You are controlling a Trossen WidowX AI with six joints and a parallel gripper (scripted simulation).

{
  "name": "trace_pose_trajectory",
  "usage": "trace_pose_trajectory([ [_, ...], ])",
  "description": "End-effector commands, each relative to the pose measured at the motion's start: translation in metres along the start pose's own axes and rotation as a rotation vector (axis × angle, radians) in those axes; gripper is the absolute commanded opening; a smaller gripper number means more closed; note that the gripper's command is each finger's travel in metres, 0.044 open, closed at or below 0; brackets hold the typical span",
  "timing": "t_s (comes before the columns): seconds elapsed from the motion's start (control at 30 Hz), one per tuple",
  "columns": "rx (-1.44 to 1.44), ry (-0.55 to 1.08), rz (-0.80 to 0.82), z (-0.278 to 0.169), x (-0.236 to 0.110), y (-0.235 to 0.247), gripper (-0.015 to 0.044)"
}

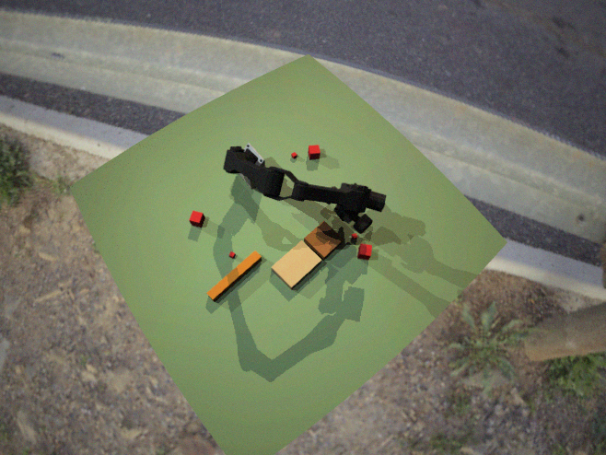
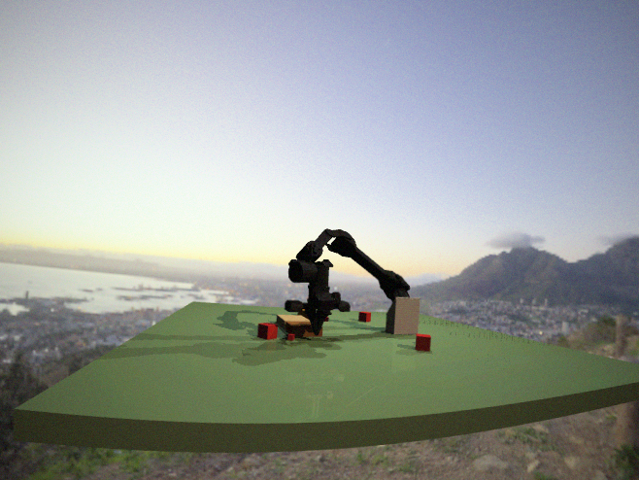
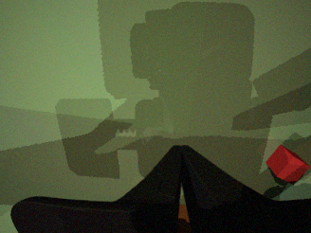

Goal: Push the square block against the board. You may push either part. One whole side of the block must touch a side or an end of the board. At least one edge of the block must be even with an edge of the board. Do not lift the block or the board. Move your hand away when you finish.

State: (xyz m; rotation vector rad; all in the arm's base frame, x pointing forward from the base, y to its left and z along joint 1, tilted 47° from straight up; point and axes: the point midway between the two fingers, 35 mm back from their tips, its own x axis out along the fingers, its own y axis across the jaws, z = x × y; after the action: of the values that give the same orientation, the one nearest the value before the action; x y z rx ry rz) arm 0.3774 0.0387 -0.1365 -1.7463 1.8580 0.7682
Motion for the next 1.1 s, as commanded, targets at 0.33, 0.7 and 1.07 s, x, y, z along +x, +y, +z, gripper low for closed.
trace_pose_trajectory([
  [0.33, 0.015, -0.015, -0.030, -0.030, -0.041, -0.003, 0.0000],
  [0.7, 0.017, -0.014, -0.031, -0.030, 0.013, -0.006, 0.0000],
  [1.07, 0.016, -0.015, -0.031, -0.042, 0.013, -0.007, 0.0000],
])
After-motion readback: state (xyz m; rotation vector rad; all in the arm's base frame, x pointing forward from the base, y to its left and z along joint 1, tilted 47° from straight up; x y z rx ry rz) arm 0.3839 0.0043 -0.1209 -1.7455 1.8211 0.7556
